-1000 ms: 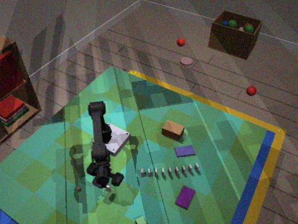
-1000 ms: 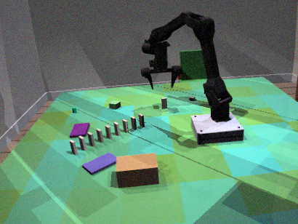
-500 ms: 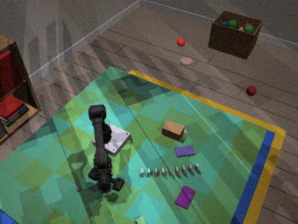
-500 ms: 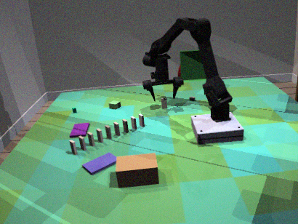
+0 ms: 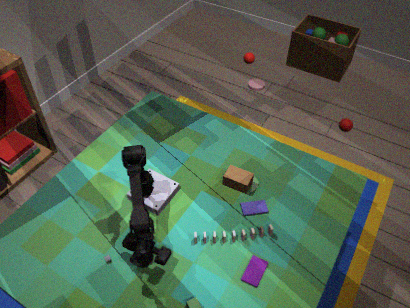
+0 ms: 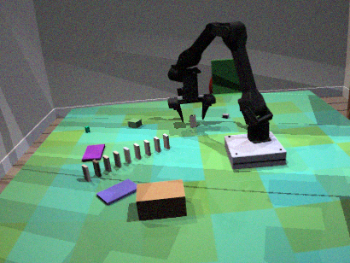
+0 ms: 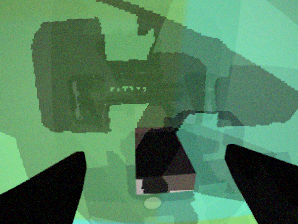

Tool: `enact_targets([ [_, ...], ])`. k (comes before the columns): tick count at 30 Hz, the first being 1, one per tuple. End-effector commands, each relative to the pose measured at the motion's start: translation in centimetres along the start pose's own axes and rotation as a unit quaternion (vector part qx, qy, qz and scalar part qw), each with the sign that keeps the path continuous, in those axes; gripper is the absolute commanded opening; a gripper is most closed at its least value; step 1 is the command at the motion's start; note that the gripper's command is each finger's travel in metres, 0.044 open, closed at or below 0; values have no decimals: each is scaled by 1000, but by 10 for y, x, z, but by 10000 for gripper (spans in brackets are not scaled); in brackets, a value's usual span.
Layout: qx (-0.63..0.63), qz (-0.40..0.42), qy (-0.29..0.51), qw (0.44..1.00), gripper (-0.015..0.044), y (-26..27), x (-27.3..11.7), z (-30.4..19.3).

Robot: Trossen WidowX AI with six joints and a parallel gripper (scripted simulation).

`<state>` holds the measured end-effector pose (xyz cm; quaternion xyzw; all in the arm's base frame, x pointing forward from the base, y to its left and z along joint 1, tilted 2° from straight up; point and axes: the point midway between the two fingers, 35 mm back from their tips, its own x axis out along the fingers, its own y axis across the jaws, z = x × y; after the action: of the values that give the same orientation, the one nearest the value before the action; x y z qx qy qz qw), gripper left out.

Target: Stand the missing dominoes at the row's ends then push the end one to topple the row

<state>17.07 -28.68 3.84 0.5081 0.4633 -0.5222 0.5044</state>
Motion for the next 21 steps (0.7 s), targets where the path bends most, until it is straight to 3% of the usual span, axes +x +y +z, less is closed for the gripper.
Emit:
enact_targets([
  [1, 2, -1, -2, 1000, 309, -1, 2, 0],
  [9, 2, -1, -2, 1000, 107, -1, 2, 0],
  [18, 2, -1, -2, 1000, 107, -1, 2, 0],
  [21, 2, -1, -1, 1000, 107, 2, -19, 4],
])
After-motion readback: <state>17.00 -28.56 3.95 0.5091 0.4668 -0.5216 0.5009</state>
